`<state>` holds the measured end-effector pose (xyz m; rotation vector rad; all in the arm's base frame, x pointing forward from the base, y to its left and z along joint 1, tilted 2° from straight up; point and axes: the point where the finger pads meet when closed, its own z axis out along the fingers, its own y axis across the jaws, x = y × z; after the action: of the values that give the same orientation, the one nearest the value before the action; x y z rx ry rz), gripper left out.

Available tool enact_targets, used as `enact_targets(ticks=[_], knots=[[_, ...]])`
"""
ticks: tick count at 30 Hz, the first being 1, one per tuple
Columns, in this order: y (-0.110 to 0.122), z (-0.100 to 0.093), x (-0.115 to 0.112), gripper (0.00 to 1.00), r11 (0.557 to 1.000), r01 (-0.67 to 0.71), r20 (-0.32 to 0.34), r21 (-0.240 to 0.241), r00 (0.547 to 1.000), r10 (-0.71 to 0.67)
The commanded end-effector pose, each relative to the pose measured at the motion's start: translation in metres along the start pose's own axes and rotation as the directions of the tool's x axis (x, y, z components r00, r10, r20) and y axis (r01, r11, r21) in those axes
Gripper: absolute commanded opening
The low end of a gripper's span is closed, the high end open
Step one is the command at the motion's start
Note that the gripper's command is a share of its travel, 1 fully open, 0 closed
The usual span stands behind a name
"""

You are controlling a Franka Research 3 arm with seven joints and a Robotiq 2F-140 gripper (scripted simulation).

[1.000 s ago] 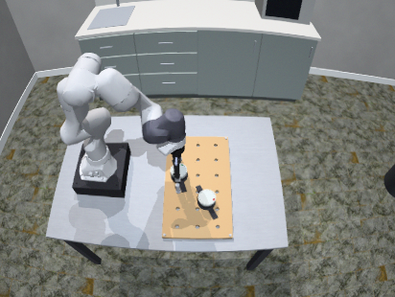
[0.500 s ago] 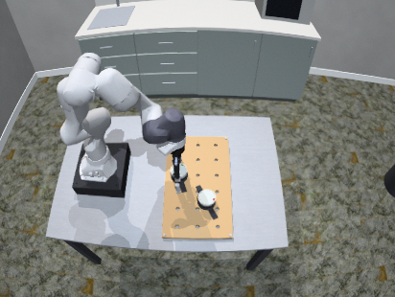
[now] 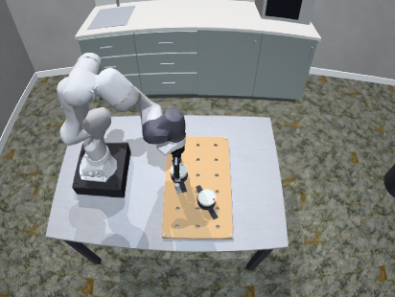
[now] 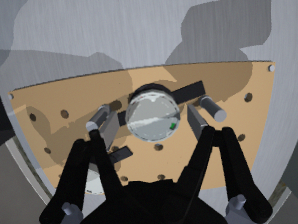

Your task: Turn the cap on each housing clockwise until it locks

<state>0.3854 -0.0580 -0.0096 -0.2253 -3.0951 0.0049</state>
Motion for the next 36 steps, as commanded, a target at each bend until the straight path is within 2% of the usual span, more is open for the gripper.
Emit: enact_targets(ticks=[1, 5, 6, 36], knots=[[0.0004, -0.0009, -0.0025, 0.78, 1.000, -0.005, 0.006, 0.000, 1.000, 0.005], [0.0004, -0.0009, -0.0025, 0.78, 1.000, -0.005, 0.006, 0.000, 1.000, 0.005], [0.0004, -0.0009, -0.0025, 0.10, 1.000, -0.005, 0.006, 0.000, 1.000, 0.005], [0.0005, -0.0009, -0.0025, 0.10, 1.000, -0.005, 0.006, -0.001, 1.000, 0.005]])
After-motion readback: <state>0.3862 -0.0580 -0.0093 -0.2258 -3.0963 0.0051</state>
